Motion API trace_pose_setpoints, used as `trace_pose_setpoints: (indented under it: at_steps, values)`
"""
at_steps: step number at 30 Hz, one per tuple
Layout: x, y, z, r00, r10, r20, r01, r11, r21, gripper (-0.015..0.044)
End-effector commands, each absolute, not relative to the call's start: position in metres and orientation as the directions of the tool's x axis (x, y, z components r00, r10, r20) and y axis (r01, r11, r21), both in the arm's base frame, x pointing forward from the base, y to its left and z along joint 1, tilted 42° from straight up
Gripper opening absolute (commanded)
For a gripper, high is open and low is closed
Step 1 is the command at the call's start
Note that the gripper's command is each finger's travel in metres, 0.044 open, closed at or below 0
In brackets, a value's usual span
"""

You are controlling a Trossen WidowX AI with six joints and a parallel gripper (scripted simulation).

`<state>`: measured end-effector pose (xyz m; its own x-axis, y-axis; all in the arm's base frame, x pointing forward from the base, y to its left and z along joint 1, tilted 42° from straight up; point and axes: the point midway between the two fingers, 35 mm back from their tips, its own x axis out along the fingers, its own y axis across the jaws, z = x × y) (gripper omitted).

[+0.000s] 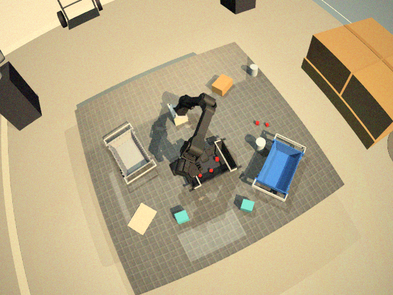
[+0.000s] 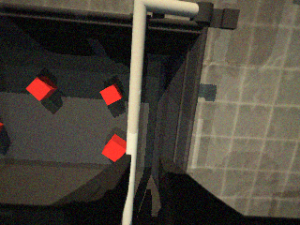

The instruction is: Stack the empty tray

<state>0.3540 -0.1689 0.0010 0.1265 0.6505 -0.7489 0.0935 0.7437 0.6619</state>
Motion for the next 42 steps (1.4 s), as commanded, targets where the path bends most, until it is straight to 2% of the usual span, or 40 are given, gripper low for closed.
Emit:
trace_pose_setpoints:
  at_steps: [1, 8, 11, 12, 42]
  values:
    - [0.3541, -0.1687, 0.001, 0.127, 0.651, -0.749, 0.095, 0.743, 0.662, 0.0082]
    - [0.3541, -0.1687, 0.001, 0.127, 0.651, -0.749, 0.095, 0.743, 0.662, 0.0082]
    - [0.3541, -0.1687, 0.001, 0.127, 0.651, -0.749, 0.095, 0.743, 0.662, 0.0003]
    - [0.3541, -0.1687, 0.001, 0.127, 0.651, -0.749, 0.095, 0.743, 0.662, 0.0]
    - [0.3539, -0.169, 0.001, 0.127, 0.651, -0.749, 0.094, 0.744, 0.662, 0.0]
